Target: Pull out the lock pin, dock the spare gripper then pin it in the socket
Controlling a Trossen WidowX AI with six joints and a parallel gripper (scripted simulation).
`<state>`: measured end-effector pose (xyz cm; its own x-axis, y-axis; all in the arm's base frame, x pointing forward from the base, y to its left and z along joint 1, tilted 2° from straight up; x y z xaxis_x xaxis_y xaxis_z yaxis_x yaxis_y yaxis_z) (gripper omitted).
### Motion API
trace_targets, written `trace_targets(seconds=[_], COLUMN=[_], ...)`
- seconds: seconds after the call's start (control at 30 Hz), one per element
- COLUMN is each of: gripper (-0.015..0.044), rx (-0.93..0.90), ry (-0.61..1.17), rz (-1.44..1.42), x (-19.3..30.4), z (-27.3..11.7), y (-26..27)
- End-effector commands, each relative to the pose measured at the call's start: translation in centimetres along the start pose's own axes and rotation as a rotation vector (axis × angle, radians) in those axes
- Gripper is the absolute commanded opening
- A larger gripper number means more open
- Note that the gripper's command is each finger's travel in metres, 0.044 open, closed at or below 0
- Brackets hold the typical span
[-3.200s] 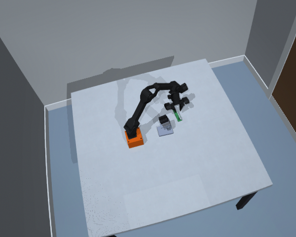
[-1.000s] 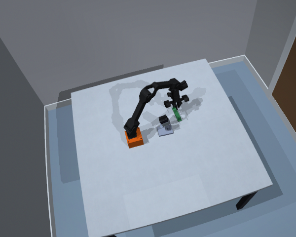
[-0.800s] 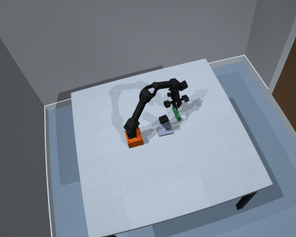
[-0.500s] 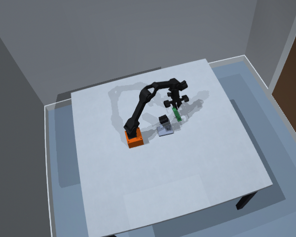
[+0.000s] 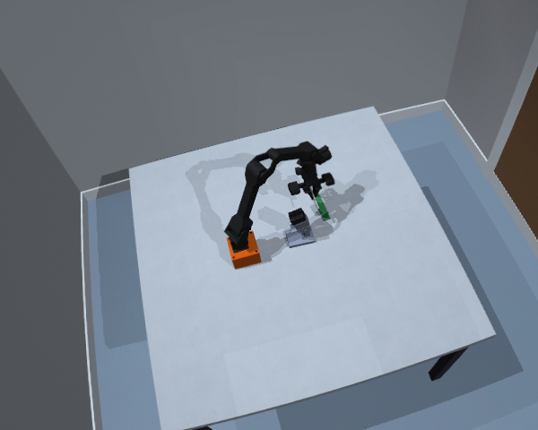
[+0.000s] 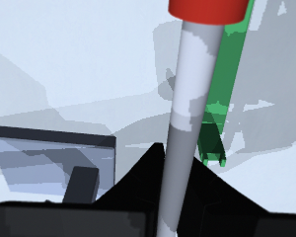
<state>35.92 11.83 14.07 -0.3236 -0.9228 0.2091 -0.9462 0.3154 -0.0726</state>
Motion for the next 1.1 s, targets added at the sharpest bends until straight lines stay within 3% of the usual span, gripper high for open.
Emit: trace_targets(seconds=[0.0, 0.67, 1.07], gripper=[0.0000, 0.0000, 0.0000], rx=[-0.003, -0.022, -0.027], ry=[-0.005, 0.000, -0.001], rz=[0.012, 0.052, 0.053], x=[0.3, 2.1, 0.9], z=[-0.3, -0.8, 4.0], y=[1.1, 5.9, 6.4])
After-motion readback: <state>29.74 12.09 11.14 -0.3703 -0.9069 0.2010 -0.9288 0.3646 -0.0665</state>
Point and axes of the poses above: the point midway between the two fingers, 35 mm back from their tips, its own z axis out along the fingers, its own y axis across the jaws, x = y × z, the point moved 9 cm from there along -z, back along the fingers, and after that the axes turned 15 degrees about z, right-handed, at the moved point
